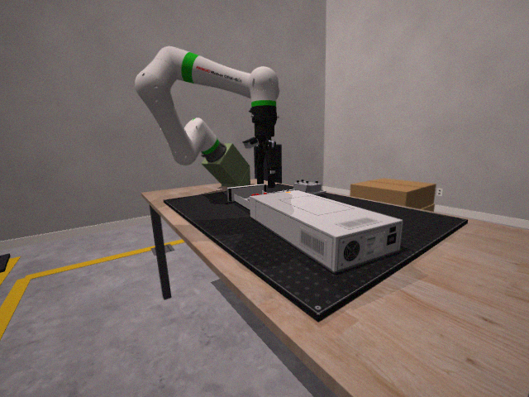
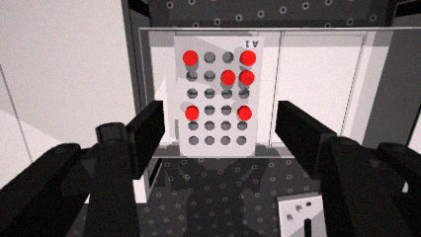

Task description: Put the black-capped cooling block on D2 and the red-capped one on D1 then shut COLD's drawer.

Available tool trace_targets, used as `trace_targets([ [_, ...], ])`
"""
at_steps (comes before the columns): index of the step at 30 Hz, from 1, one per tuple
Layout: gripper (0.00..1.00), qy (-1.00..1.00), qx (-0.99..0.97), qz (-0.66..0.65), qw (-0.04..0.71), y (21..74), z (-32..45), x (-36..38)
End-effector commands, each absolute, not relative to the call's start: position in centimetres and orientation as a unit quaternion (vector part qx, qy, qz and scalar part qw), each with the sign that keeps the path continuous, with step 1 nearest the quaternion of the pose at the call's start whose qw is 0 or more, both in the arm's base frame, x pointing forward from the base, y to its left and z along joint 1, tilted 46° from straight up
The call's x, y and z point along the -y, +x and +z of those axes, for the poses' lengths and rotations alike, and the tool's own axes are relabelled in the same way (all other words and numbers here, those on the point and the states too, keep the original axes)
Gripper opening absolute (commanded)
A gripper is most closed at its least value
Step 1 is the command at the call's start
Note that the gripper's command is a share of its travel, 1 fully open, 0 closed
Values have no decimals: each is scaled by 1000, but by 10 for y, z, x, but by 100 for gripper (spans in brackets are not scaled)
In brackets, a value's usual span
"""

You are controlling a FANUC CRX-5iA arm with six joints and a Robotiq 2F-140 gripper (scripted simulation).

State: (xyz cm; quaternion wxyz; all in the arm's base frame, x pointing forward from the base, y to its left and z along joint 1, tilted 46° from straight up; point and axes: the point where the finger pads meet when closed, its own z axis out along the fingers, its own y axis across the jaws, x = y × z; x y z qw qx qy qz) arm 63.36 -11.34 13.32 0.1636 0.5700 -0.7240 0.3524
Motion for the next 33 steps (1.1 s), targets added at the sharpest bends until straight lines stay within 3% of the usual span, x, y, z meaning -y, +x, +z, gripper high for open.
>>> trace_targets([
  [1, 66, 570, 724, 353, 163, 635, 131, 116],
  [33, 66, 570, 724, 353, 163, 640, 111, 135],
])
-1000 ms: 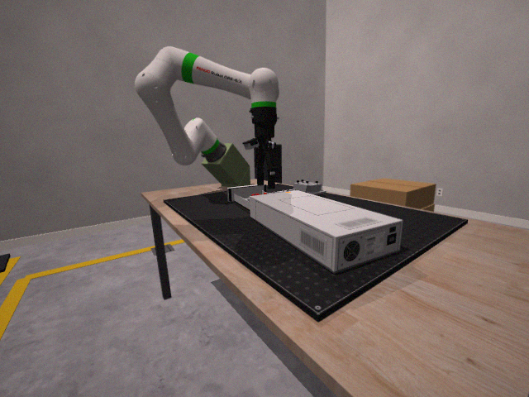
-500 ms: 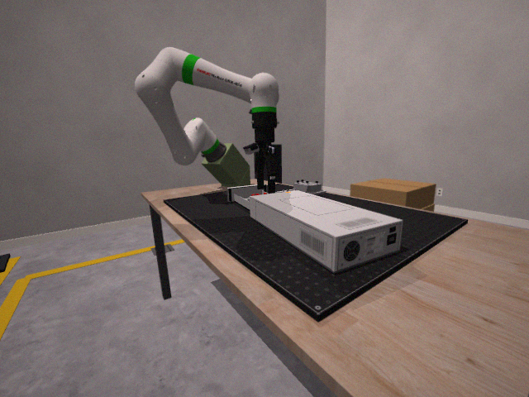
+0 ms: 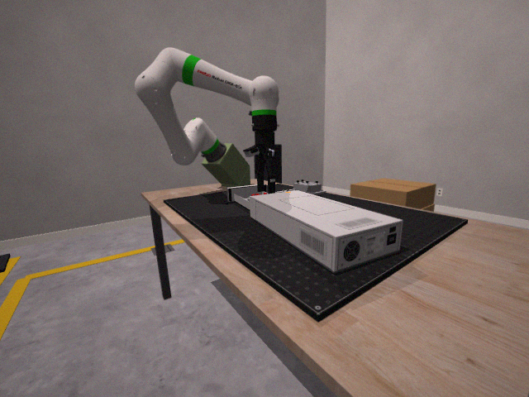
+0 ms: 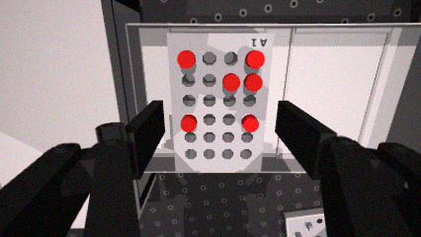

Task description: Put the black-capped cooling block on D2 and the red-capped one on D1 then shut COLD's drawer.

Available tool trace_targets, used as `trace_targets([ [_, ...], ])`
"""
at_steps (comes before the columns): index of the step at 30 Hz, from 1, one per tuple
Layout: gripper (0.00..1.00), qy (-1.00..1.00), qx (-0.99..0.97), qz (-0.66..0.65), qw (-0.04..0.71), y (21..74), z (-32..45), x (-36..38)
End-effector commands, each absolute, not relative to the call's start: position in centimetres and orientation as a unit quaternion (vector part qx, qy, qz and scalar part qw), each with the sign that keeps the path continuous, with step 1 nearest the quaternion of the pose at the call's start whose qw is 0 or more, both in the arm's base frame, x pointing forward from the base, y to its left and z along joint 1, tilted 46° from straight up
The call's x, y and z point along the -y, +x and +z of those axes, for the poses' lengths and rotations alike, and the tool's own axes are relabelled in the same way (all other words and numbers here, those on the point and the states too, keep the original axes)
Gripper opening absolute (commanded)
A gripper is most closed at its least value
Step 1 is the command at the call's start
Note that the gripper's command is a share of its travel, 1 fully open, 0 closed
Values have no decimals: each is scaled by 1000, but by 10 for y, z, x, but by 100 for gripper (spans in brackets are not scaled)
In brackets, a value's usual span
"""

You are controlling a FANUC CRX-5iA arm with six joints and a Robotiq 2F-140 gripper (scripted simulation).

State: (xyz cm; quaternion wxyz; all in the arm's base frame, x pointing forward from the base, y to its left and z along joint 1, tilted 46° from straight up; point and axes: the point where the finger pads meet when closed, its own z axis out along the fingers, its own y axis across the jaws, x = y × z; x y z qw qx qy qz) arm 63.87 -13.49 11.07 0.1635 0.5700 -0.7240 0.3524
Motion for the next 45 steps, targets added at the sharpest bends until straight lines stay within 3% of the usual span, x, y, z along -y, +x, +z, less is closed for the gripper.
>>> trace_targets([
  [1, 66, 570, 724, 353, 163, 640, 110, 136],
  [36, 66, 570, 724, 353, 163, 644, 91, 155],
  [45, 55, 570, 724, 353, 163, 644, 91, 155],
])
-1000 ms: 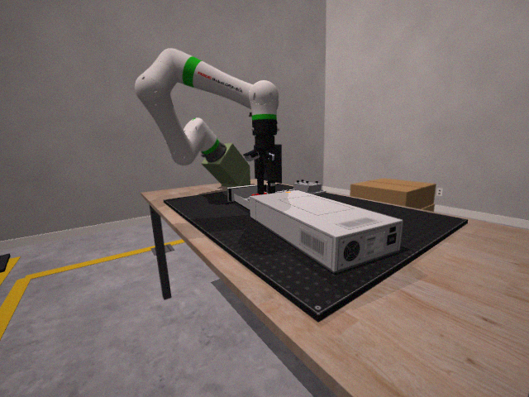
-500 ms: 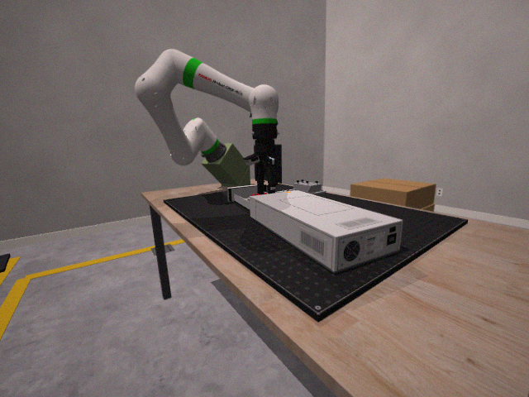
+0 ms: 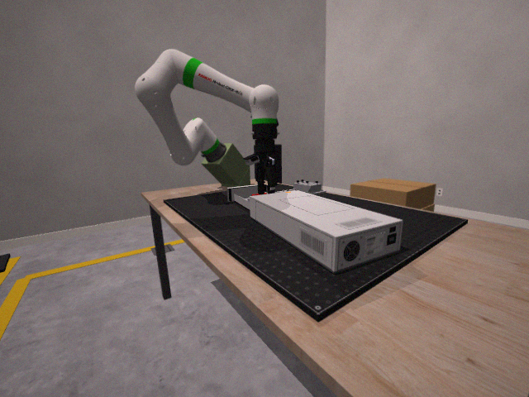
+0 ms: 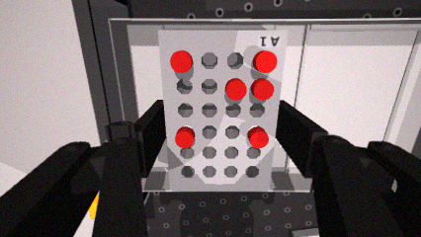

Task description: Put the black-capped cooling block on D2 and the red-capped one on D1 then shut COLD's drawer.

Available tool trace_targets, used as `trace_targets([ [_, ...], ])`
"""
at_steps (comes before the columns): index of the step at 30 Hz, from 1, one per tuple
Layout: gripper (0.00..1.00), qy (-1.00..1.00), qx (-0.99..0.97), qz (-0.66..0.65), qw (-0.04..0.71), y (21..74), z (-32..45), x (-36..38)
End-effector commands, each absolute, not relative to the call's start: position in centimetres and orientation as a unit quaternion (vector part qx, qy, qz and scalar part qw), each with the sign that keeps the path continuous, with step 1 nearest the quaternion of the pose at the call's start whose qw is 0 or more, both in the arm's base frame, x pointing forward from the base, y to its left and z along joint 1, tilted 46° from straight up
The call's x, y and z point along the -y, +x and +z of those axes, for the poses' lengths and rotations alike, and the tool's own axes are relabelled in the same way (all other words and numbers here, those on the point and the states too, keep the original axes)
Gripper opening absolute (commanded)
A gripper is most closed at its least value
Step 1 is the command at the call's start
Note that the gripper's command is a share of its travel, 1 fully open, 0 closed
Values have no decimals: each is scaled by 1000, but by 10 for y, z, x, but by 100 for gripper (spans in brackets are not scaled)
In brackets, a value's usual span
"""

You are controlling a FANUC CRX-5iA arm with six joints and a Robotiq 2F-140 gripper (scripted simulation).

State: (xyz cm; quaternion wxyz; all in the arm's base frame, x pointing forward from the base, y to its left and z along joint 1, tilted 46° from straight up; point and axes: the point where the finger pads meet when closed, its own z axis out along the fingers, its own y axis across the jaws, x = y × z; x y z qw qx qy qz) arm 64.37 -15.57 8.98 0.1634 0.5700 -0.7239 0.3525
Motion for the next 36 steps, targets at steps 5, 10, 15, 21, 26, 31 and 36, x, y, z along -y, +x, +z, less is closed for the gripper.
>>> trace_targets([
  [5, 48, 570, 724, 353, 163, 644, 91, 155],
  [10, 40, 570, 724, 353, 163, 644, 91, 155],
  [15, 34, 570, 724, 353, 163, 644, 91, 155],
  [21, 27, 570, 724, 353, 163, 644, 91, 155],
  [26, 19, 570, 724, 353, 163, 644, 91, 155],
  [31, 12, 570, 724, 353, 163, 644, 91, 155],
  [36, 10, 570, 724, 353, 163, 644, 91, 155],
])
